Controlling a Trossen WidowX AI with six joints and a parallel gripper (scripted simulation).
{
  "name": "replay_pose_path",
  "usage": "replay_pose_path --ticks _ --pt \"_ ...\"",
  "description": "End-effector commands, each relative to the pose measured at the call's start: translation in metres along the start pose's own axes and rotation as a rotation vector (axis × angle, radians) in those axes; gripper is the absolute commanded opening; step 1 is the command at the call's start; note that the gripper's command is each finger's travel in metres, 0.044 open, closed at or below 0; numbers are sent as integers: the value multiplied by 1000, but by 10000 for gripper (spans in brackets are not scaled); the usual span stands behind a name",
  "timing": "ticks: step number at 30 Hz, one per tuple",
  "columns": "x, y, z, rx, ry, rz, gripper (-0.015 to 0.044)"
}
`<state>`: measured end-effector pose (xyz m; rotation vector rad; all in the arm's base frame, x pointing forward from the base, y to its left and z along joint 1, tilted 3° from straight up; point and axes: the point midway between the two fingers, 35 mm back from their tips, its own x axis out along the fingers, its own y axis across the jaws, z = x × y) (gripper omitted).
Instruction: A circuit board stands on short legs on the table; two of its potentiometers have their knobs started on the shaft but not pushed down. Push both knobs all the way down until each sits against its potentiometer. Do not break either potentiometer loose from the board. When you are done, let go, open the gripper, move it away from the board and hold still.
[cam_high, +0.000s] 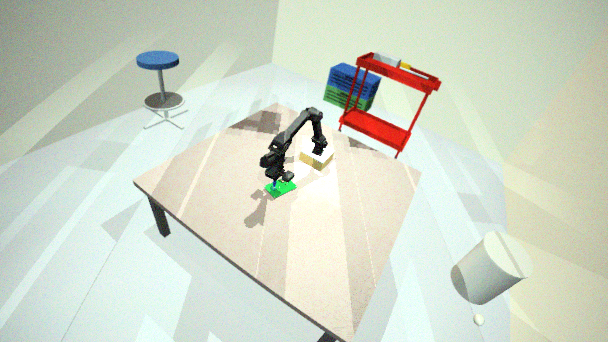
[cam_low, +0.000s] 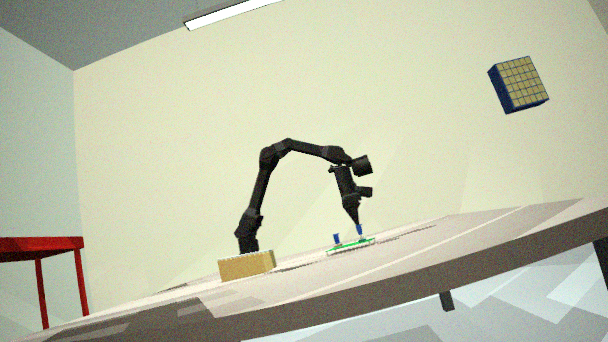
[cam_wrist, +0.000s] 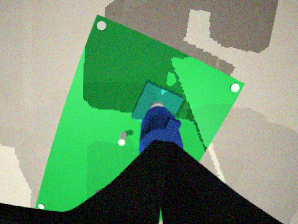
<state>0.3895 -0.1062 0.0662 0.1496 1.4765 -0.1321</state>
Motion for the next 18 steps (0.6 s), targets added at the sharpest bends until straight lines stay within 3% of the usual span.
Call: replay_pose_path --ticks 1,18 --pt "7 0 1 3 1 2 0" --pt "11 0 1 3 1 2 0"
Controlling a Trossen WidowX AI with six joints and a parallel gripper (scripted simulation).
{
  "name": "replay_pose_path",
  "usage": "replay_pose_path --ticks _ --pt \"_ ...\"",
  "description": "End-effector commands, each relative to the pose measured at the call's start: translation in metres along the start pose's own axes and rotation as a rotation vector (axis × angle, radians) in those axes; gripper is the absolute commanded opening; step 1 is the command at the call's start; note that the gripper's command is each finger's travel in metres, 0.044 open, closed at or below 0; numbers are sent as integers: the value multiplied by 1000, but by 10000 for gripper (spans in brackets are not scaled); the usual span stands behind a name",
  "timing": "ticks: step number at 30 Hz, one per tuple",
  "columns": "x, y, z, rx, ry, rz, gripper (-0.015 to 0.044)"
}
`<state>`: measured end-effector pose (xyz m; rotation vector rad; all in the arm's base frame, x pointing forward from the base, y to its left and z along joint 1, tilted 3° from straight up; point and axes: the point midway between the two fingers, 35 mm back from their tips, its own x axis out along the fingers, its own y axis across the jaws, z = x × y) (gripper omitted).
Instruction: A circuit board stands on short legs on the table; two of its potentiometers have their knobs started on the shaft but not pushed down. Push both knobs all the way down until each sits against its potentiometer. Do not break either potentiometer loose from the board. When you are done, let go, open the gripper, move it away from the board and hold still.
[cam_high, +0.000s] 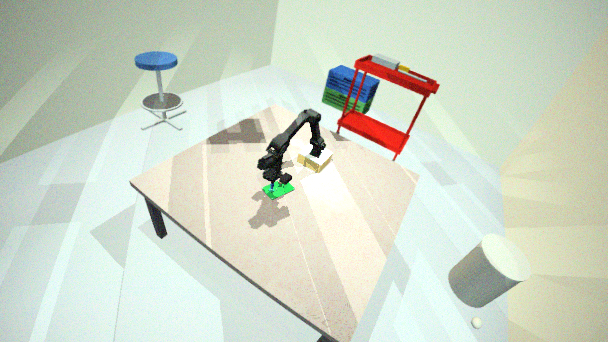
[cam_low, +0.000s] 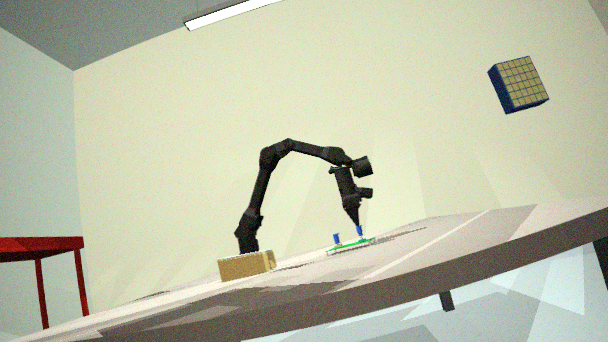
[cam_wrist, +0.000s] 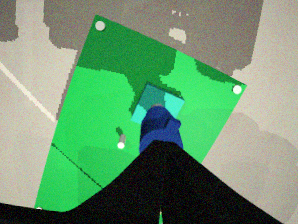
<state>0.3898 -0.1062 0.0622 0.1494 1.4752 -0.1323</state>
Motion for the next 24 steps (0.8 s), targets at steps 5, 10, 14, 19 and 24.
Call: replay_pose_path --ticks 5,10,14,19,24 --pt "7 0 2 3 3 2 0" --pt "9 0 2 3 3 2 0" --pt "9 0 2 3 3 2 0" --pt "9 0 2 3 3 2 0" --pt "10 0 2 3 3 2 0"
